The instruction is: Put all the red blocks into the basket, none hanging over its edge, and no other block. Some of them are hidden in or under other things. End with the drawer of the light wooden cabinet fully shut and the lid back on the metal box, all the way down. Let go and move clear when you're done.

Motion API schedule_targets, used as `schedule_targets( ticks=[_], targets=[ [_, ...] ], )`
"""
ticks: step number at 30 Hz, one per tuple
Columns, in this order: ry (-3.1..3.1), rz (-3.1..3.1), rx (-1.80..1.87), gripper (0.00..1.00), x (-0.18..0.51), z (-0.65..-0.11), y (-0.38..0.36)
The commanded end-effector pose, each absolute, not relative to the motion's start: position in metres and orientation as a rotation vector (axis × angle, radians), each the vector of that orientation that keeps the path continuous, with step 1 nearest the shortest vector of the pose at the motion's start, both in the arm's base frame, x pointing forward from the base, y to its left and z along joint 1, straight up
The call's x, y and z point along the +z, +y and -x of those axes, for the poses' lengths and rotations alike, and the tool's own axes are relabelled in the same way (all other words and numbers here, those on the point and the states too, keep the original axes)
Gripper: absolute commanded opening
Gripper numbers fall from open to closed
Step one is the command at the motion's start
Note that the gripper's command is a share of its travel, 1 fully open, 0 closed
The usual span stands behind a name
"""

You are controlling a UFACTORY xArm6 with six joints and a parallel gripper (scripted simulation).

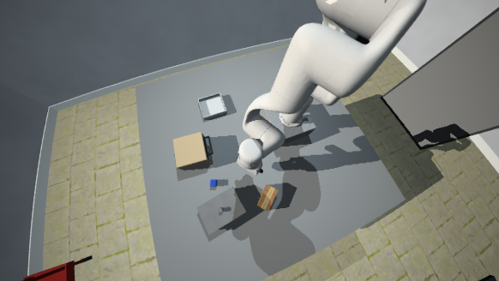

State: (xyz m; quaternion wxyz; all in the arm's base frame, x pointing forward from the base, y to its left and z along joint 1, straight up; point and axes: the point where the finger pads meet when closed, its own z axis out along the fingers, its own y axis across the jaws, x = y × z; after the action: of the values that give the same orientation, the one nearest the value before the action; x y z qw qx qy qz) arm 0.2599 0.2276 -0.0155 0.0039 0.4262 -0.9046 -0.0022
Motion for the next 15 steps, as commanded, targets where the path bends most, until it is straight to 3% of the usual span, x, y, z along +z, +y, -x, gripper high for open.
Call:
schedule_targets(
  ticks=[1, 15],
  targets=[
    [-2.835, -1.336, -0.007, 0.0, 0.002, -0.26, 0.228],
    [-2.835, -1.336, -0.007, 0.0, 0.059, -0.261, 0.228]
  ],
)
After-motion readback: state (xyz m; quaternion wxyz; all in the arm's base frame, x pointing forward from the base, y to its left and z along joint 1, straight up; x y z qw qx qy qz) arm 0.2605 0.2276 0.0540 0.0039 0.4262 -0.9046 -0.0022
